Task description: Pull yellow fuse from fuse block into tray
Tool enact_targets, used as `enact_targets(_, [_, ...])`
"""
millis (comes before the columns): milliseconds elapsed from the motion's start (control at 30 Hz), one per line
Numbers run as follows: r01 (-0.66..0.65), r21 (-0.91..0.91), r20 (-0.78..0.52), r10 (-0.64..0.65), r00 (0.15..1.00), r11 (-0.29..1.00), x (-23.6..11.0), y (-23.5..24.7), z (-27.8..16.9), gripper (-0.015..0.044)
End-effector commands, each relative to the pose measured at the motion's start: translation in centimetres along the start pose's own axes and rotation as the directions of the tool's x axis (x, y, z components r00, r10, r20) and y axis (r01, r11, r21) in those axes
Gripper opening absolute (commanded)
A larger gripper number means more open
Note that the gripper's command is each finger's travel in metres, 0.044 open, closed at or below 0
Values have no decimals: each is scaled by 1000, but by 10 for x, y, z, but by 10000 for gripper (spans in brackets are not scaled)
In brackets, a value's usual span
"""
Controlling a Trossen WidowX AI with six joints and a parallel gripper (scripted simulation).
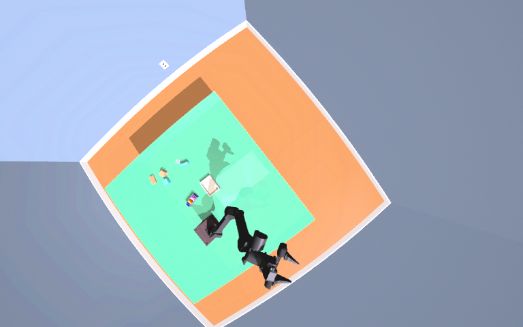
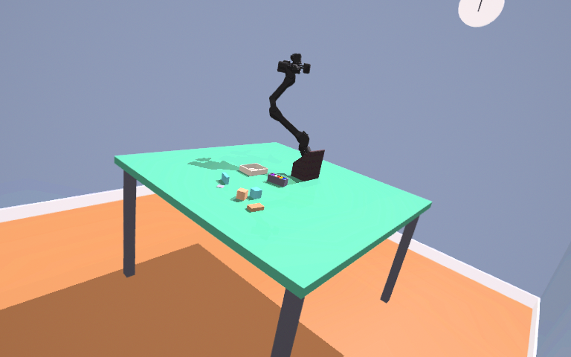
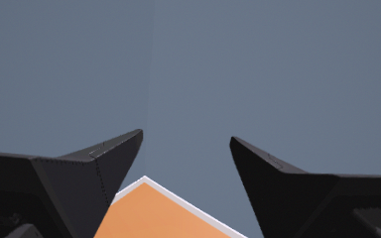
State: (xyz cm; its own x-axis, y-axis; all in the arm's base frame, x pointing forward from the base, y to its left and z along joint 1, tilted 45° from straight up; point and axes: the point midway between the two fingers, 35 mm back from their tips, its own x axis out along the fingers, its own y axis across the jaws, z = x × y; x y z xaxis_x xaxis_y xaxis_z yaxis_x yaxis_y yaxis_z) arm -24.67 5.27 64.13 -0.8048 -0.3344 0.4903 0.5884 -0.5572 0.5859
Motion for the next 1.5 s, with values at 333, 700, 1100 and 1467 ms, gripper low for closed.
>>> enact_targets(333, [342,40,259,-340,904,939,-48,-121,66,111])
enact_targets(700, [645,197,474,-648,597,738,-167,-228,122,63])
enact_targets(1100, [789,409,552,-813,187,459,-312,-289,144,63])
enact_targets(1467, [747,663,442,-832,-336,51,-497,-311,116,63])
